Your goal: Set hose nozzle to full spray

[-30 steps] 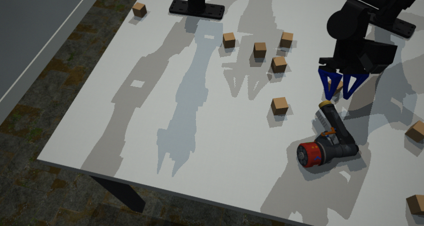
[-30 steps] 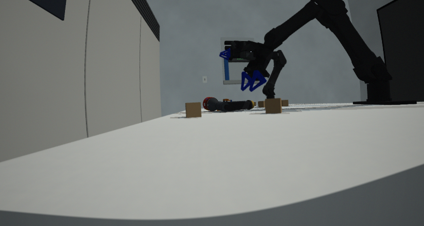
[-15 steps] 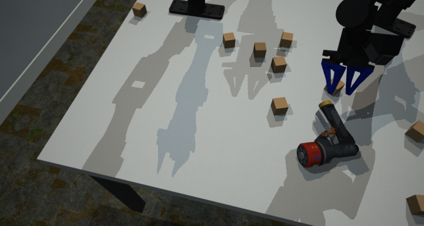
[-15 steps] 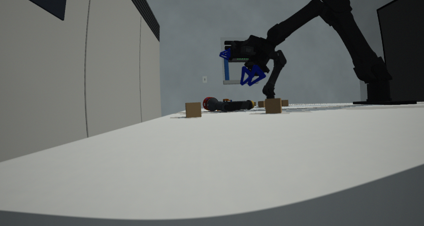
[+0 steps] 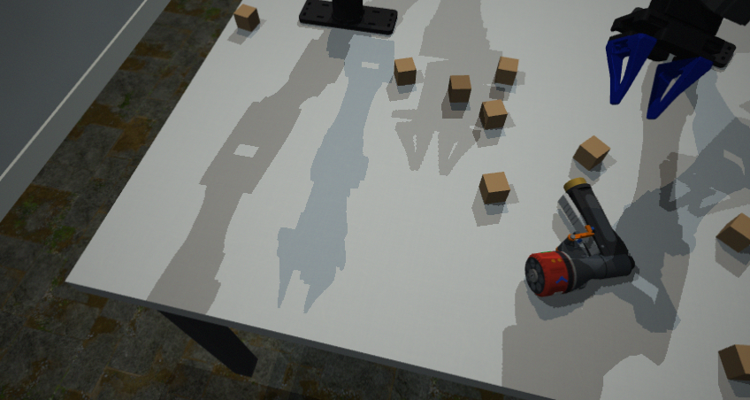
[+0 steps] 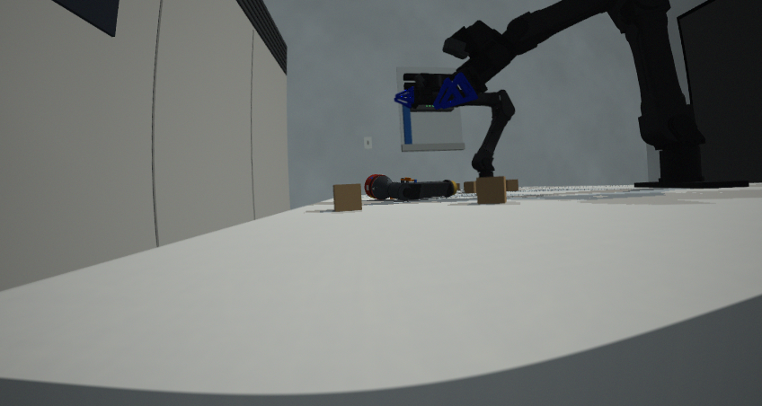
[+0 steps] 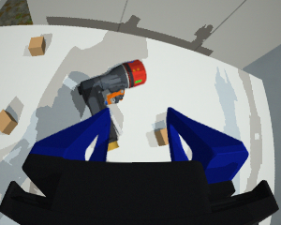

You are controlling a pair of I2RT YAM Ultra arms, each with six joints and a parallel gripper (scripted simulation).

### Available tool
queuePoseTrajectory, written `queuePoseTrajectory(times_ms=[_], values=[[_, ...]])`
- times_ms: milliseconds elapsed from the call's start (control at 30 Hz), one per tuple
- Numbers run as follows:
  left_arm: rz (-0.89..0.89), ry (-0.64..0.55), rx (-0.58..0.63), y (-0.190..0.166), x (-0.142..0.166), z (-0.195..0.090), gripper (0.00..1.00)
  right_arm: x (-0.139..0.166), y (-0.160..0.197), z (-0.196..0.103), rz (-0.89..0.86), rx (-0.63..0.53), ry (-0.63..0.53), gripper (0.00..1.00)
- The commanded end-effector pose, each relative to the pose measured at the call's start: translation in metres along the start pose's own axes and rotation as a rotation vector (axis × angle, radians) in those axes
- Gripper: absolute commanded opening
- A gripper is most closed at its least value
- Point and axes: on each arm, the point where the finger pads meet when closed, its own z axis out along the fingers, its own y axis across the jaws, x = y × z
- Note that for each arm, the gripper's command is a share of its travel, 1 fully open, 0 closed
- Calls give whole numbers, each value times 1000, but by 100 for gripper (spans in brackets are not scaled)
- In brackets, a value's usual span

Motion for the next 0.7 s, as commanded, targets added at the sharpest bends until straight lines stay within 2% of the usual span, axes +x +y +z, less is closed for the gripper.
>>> queuePoseTrajectory(times_ms=[0, 33, 133, 400, 467, 667], values=[[60, -69, 78, -7, -20, -17, 51, -9, -2, -7, -6, 5, -34, 37], [74, -89, 96, -8, -26, -24, 51, -3, -3, -6, -6, 9, -22, 37], [115, -146, 144, -13, -40, -43, 51, -21, -4, -7, -6, 12, -52, 37], [234, -305, 251, -23, -70, -95, 51, -10, -1, -4, -6, 1, -26, 37], [234, -305, 251, -23, -70, -95, 51, -10, -1, -4, -6, 1, -26, 37], [331, -420, 306, -25, -84, -134, 51, -3, 3, -2, -6, -10, -11, 37]])
